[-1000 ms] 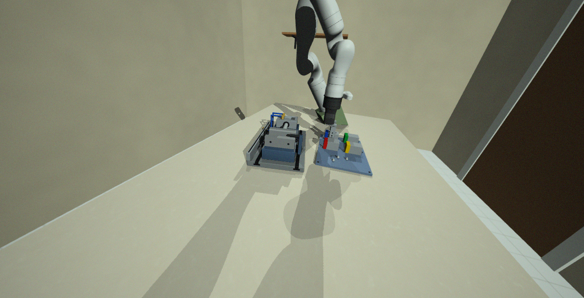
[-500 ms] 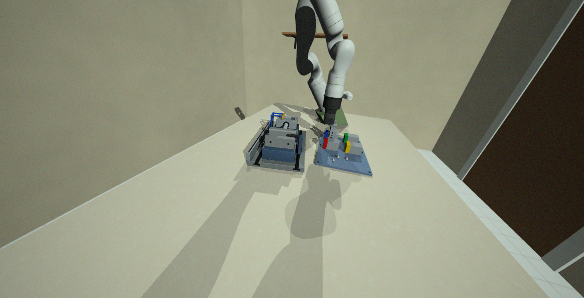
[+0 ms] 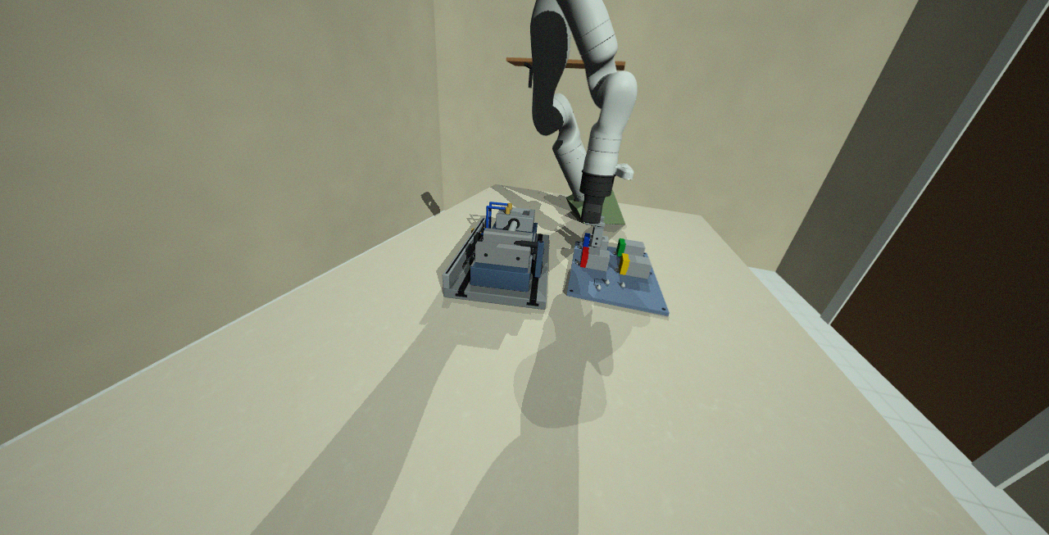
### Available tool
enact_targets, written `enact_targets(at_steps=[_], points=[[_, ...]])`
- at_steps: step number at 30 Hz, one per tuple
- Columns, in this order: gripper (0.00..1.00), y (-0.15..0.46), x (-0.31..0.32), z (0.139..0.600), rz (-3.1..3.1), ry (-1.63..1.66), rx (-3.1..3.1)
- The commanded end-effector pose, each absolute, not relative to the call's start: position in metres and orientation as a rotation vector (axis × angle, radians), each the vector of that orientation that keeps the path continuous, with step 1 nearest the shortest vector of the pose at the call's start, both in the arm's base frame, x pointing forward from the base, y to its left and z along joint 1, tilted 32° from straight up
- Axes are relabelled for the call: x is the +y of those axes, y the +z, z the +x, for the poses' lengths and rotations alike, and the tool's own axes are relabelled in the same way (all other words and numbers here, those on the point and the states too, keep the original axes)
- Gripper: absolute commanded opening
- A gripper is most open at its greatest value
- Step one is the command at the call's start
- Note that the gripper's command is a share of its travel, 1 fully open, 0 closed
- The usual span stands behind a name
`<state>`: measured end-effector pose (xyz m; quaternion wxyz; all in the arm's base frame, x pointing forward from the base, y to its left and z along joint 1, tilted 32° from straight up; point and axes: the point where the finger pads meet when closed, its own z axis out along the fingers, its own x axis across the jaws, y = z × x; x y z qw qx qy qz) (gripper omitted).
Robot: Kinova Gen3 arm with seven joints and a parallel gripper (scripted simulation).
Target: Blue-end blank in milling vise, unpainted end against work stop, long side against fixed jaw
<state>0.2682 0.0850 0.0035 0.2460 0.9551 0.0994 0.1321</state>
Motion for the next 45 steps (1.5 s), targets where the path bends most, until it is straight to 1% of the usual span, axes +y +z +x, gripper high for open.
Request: enact_targets(at_steps=[1,26,45], points=[[0.0,0.004,0.086,0.268,2.606,0.361,0.272],[0.0,0.004,0.086,0.268,2.606,0.361,0.272],[0.0,0.03,0.097,0.256,2.601,0.353,0.273]])
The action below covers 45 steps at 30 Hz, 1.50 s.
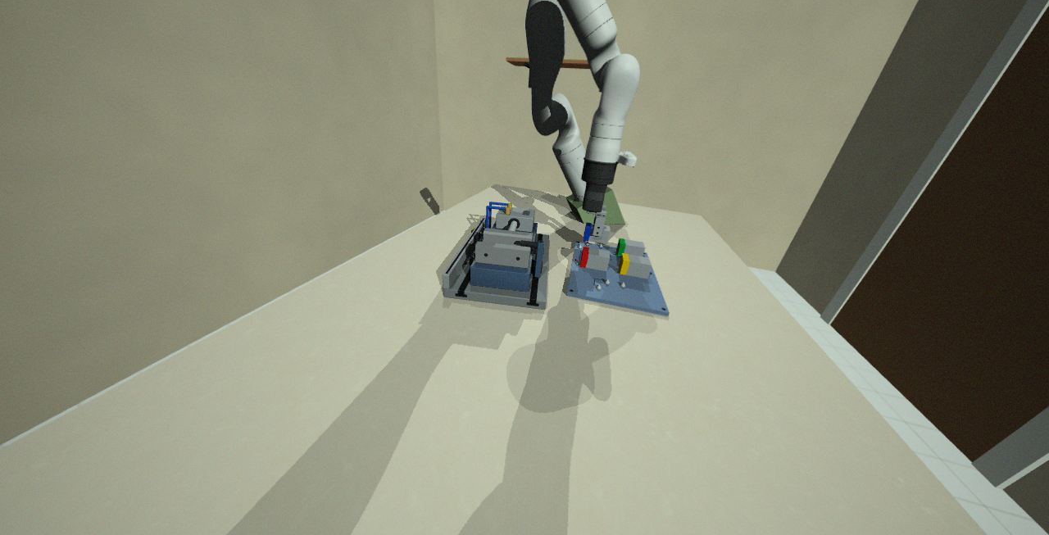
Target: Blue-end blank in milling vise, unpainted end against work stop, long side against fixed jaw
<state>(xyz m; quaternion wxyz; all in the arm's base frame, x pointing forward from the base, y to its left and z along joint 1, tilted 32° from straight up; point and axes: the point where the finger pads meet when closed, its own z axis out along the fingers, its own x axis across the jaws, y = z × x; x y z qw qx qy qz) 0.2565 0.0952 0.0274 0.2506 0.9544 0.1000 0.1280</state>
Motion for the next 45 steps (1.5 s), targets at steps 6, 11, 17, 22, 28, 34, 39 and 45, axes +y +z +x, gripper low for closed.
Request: enact_targets(at_steps=[6,11,17,22,28,34,39,45], points=[[0.0,0.04,0.103,0.253,2.603,0.357,0.272],[0.0,0.048,0.107,0.25,2.606,0.36,0.272],[0.0,0.052,0.108,0.247,2.601,0.353,0.273],[0.0,0.061,0.113,0.244,2.603,0.356,0.272],[0.0,0.071,0.119,0.242,2.606,0.36,0.272],[0.0,0.077,0.121,0.238,2.601,0.353,0.273],[0.0,0.089,0.129,0.235,2.603,0.357,0.272],[0.0,0.104,0.138,0.232,2.606,0.36,0.272]])
